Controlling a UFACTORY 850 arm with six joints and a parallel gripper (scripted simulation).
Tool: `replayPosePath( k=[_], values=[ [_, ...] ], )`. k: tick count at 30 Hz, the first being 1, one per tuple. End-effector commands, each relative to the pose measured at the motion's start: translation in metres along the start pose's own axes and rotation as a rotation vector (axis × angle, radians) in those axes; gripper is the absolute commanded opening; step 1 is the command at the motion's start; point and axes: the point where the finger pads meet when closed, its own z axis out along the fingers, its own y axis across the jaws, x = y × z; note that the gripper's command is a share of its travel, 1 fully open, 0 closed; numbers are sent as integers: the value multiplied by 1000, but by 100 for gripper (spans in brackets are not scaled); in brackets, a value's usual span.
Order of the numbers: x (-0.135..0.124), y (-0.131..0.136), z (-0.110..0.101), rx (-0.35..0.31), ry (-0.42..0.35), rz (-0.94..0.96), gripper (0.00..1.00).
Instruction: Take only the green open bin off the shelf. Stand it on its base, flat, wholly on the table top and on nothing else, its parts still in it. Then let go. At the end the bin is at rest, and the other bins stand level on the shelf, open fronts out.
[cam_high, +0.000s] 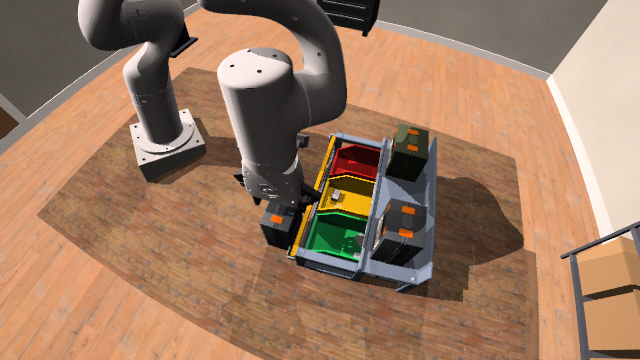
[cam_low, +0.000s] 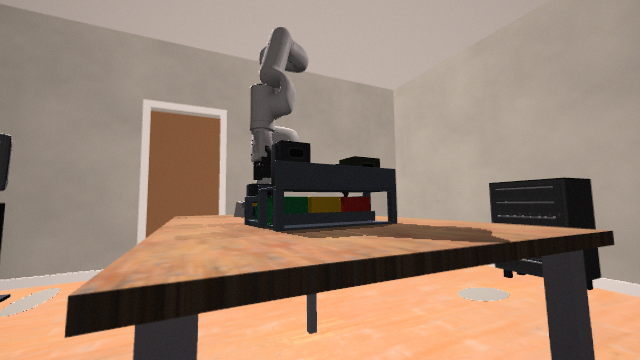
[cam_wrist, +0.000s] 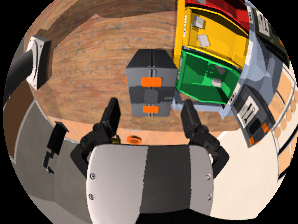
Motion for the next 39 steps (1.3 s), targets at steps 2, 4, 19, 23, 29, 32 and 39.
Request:
replayPosePath(
  k=[2,4,19,23,29,32,39],
  values=[
    [0,1,-1,-2,-1,0,100],
    [0,1,-1,-2,-1,0,100],
    [0,1,-3,-2,-1,-260,100],
    [0,1,-3,-2,-1,-260,100],
    [0,1,-2,-1,-1,-292,100],
    [0,1,-2,-1,-1,-300,100],
    [0,1,-2,-1,-1,-300,100]
  ],
)
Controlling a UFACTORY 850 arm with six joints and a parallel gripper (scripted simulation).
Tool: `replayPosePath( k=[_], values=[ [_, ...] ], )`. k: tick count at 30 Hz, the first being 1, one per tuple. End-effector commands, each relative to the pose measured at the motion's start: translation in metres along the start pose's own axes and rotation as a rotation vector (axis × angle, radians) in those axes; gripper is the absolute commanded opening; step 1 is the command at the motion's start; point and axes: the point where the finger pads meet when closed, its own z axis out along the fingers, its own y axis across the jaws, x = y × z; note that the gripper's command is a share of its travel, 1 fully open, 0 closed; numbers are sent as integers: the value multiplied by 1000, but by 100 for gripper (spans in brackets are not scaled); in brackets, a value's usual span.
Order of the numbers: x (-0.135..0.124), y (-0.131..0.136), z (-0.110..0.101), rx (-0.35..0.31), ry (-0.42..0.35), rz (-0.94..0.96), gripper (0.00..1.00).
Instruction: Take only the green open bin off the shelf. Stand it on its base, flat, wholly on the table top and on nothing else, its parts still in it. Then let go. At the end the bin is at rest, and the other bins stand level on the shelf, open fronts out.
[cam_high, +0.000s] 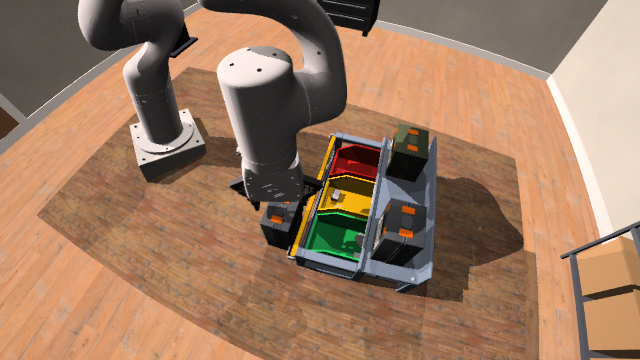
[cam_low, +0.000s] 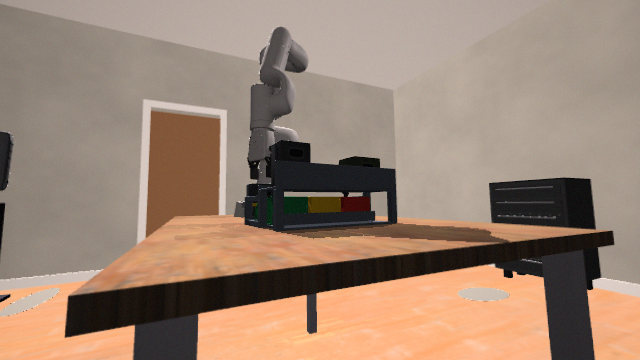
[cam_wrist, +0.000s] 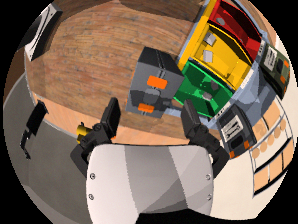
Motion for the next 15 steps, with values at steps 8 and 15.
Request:
replayPosePath(
  k=[8,15],
  values=[
    [-1,1,0,-2,-1,260,100],
    [-1,1,0,-2,-1,260,100]
  ],
)
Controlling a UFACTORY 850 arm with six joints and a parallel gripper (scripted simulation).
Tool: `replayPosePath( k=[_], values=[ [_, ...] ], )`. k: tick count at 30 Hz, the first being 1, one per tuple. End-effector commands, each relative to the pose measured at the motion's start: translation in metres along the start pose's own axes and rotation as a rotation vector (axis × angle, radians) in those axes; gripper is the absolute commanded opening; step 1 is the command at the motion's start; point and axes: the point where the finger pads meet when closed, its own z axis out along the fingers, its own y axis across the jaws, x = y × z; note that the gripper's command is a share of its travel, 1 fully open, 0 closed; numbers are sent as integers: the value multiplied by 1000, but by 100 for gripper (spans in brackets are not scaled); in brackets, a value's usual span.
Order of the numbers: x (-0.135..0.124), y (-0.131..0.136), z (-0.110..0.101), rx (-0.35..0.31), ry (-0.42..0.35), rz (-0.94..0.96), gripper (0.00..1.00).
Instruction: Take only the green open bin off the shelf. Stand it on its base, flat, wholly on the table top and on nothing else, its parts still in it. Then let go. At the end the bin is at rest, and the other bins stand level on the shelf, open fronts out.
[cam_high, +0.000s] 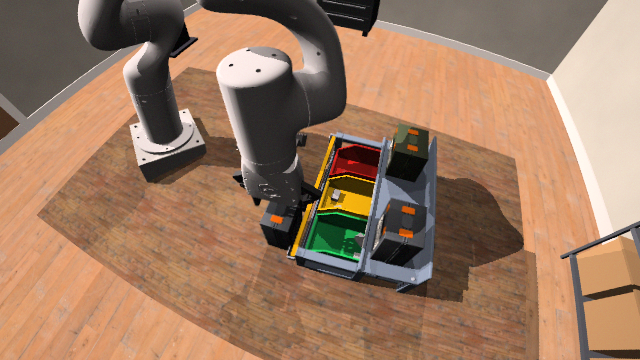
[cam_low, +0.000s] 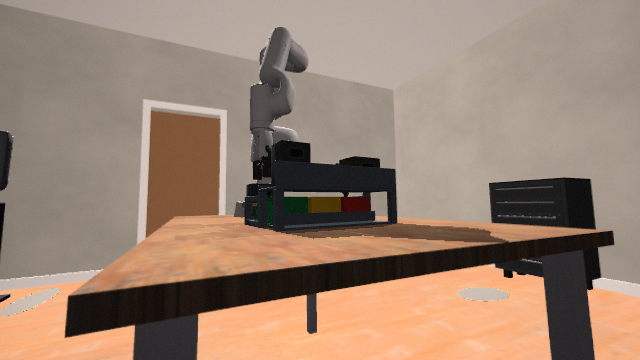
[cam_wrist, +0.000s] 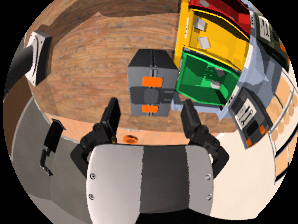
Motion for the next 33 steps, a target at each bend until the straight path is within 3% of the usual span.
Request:
replayPosePath(
  k=[1,5,10,22,27,33],
  values=[
    [0,1,-1,1,-2,2,100],
    [0,1,-1,1,-2,2,100],
    [0,1,-1,1,-2,262,100],
    [0,1,-1,1,-2,262,100],
    [0,1,-1,0,-2,521,100],
    [0,1,-1,0,-2,521,100]
  ],
)
